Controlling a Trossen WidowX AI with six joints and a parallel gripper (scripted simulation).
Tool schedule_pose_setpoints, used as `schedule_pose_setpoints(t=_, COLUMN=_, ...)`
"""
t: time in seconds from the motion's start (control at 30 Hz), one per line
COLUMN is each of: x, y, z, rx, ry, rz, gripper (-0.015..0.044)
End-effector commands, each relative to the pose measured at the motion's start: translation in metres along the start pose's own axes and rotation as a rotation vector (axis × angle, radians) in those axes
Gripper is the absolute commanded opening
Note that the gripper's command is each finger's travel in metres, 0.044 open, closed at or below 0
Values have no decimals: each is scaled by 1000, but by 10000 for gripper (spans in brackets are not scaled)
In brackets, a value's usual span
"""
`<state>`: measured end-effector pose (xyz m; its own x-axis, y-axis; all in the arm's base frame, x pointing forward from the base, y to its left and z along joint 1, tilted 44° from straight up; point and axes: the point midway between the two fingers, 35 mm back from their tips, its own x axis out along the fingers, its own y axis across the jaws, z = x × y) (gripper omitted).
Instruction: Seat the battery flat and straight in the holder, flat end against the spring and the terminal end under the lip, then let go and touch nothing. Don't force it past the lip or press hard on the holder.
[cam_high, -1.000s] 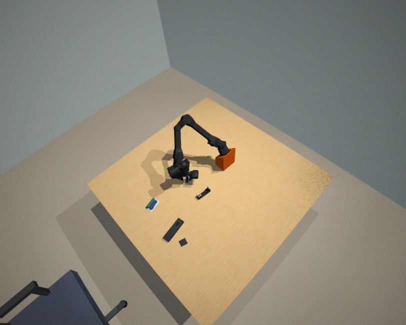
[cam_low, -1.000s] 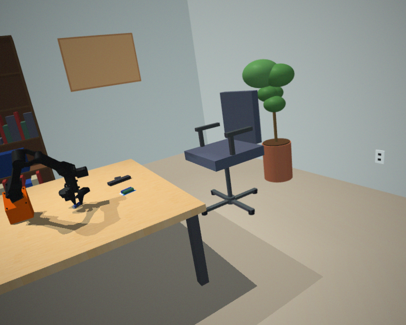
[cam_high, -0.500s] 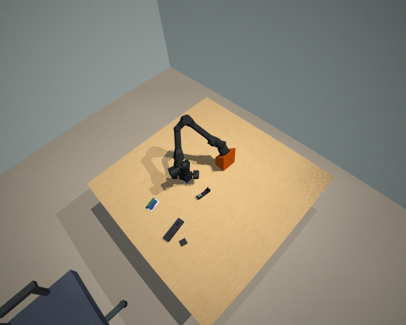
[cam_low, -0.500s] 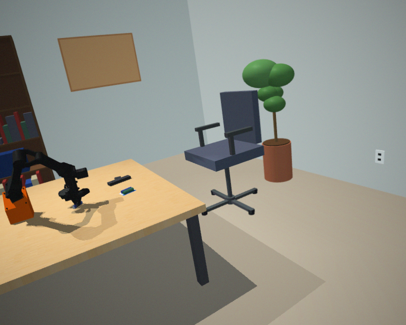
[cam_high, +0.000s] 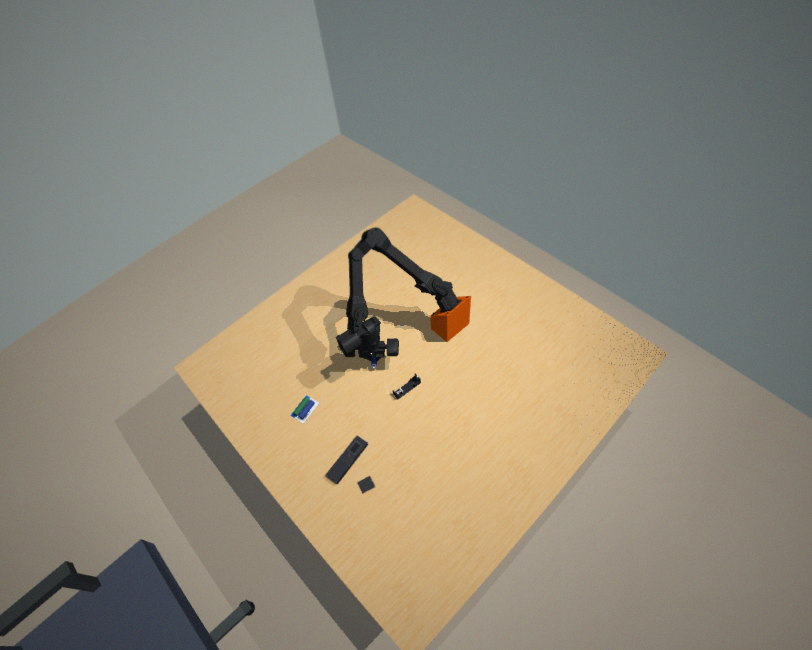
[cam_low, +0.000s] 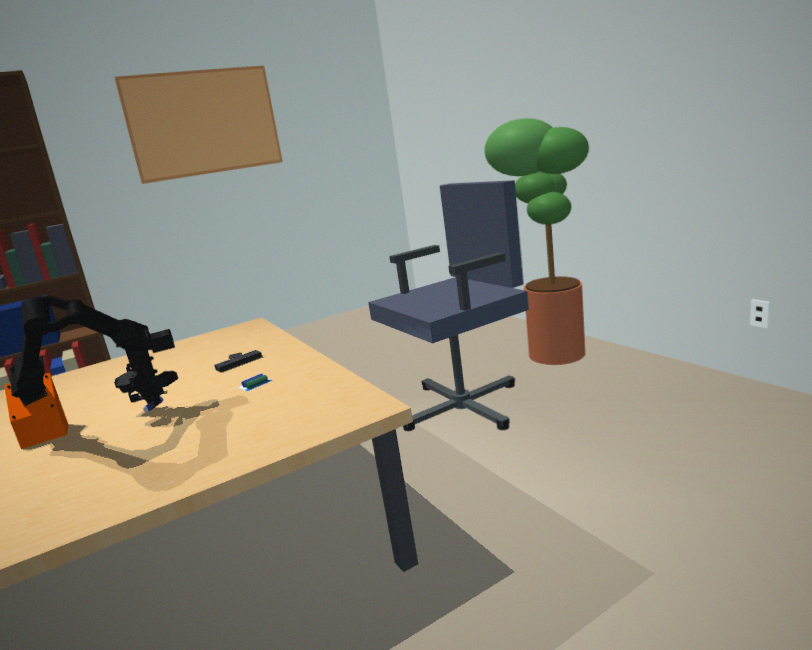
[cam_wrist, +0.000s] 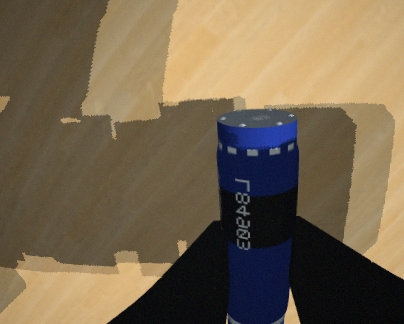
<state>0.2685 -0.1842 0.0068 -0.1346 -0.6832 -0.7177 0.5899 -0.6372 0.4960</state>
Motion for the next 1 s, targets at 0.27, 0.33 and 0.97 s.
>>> schedule_pose_setpoints(t=0.27, x=-34, y=3, z=3, rx=9, ry=-7, rz=-4, gripper=60)
schedule_pose_setpoints(t=0.33, x=-35, y=-1, z=-3, rx=-80, ry=-4, rz=-6, gripper=60)
schedule_pose_setpoints(t=0.97, x=-52, y=-65, z=-71, rx=-1331, ry=28, rz=-9, gripper=60)
